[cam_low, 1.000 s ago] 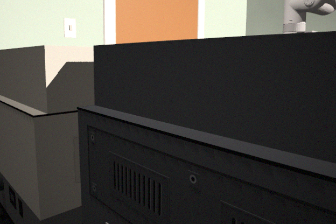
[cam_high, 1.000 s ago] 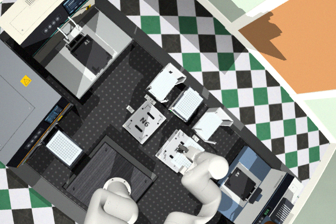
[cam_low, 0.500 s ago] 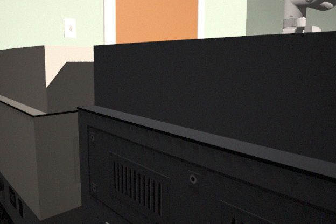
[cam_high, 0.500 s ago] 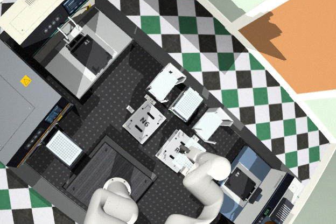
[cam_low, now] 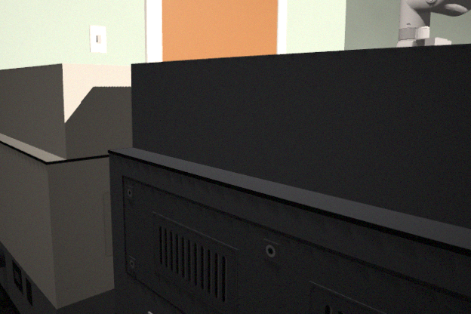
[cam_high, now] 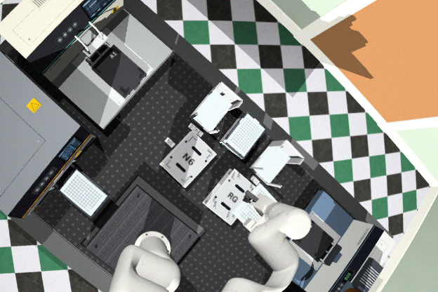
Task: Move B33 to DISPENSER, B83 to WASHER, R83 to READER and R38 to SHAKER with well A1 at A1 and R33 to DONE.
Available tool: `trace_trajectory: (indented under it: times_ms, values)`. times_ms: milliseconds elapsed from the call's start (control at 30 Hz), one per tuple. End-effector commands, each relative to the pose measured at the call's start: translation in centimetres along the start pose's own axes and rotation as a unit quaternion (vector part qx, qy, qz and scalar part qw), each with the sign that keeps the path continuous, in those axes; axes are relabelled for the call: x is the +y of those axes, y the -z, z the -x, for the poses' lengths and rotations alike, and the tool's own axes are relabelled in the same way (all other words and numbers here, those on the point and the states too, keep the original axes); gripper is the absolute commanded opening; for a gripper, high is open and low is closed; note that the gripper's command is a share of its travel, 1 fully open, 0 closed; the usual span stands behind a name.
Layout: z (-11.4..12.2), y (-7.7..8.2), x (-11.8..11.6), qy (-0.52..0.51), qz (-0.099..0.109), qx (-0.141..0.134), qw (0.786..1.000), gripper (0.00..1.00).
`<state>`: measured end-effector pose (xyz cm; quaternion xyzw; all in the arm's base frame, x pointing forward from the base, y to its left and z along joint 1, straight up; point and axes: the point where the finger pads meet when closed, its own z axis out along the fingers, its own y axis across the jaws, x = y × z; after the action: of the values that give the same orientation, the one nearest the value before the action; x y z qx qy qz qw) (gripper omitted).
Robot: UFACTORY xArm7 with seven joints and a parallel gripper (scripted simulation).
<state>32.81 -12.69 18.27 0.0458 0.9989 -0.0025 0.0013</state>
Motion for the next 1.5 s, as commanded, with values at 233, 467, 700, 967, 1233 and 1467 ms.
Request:
trace_trajectory:
  times_ms: [233, 467, 700, 967, 1233, 1467]
  values:
    - [1.2, 0.1, -2.4, -0.046, 0.000, -0.002, 0.999, 0.00]
    - [2.1, 0.1, -4.6, -0.087, 0.000, -0.002, 0.996, 0.00]
    - [2.7, 0.1, -6.1, -0.116, 0.000, -0.002, 0.993, 0.00]
    - [3.7, 0.1, -8.6, -0.162, 0.000, -0.002, 0.987, 0.00]
    - [4.5, 0.1, -10.5, -0.196, 0.000, -0.002, 0.981, 0.00]
    - [5.4, 0.2, -12.6, -0.236, 0.000, -0.002, 0.972, 0.00]
